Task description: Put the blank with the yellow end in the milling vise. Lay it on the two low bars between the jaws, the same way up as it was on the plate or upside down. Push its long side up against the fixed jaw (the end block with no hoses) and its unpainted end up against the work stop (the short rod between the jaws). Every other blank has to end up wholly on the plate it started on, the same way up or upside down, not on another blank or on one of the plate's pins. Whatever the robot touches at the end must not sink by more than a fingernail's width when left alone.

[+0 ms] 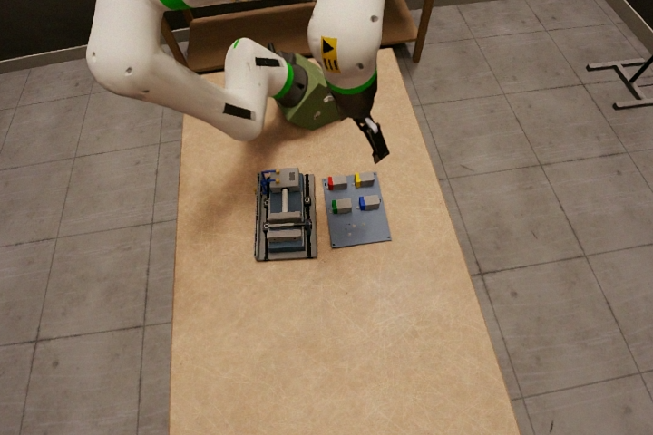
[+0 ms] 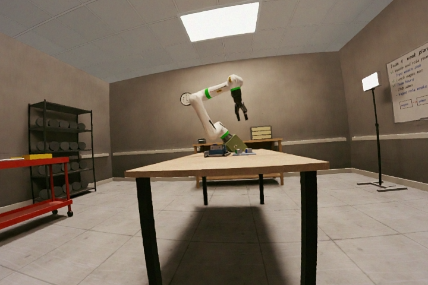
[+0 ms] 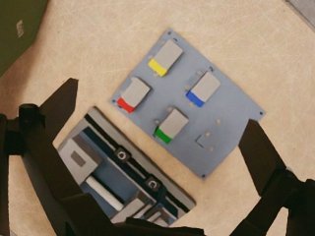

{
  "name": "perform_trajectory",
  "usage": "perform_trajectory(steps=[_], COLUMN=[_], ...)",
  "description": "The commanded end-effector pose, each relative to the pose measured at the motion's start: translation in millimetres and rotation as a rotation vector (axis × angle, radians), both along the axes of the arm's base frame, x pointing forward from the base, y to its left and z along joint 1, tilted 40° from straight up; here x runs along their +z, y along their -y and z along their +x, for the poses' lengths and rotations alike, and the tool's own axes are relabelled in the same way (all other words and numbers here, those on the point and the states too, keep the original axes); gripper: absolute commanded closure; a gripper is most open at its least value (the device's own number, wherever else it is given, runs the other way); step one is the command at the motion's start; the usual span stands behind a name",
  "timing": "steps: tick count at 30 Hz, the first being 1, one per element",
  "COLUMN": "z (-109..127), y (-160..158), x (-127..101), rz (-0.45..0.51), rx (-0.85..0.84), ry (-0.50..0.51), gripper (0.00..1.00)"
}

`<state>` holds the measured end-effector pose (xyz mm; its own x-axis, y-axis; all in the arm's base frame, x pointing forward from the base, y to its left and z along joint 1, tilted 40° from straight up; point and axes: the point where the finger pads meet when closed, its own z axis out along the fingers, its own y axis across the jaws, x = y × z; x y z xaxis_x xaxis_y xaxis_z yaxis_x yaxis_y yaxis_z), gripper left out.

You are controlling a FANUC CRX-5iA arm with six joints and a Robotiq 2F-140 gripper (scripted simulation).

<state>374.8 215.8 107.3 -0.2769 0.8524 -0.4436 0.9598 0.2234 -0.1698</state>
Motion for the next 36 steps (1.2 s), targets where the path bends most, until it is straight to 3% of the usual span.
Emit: perform_trajectory(steps=[1, 12, 14, 15, 29, 31, 32, 36], z=[-0.4, -2.1, -2.1, -1.3, -2.8, -2.8, -2.1, -2.4], y=[0.2, 3.4, 3.4, 3.4, 5.7, 5.7, 5.8, 6.1], x=[1.2, 4.2, 4.2, 4.1, 6.2, 6.2, 6.3, 6.5], rz=[-0.018, -0.072, -0.072, -0.007, -0.074, -0.074, -0.008, -0.027], rx=[-0.031, -0.119, -0.119, -0.008, -0.121, -0.121, -0.009, -0.041], ry=[0.049, 0.183, 0.183, 0.014, 0.184, 0.184, 0.015, 0.063], gripper=[0.00, 0.00, 0.00, 0.00, 0.00, 0.00, 0.00, 0.00])
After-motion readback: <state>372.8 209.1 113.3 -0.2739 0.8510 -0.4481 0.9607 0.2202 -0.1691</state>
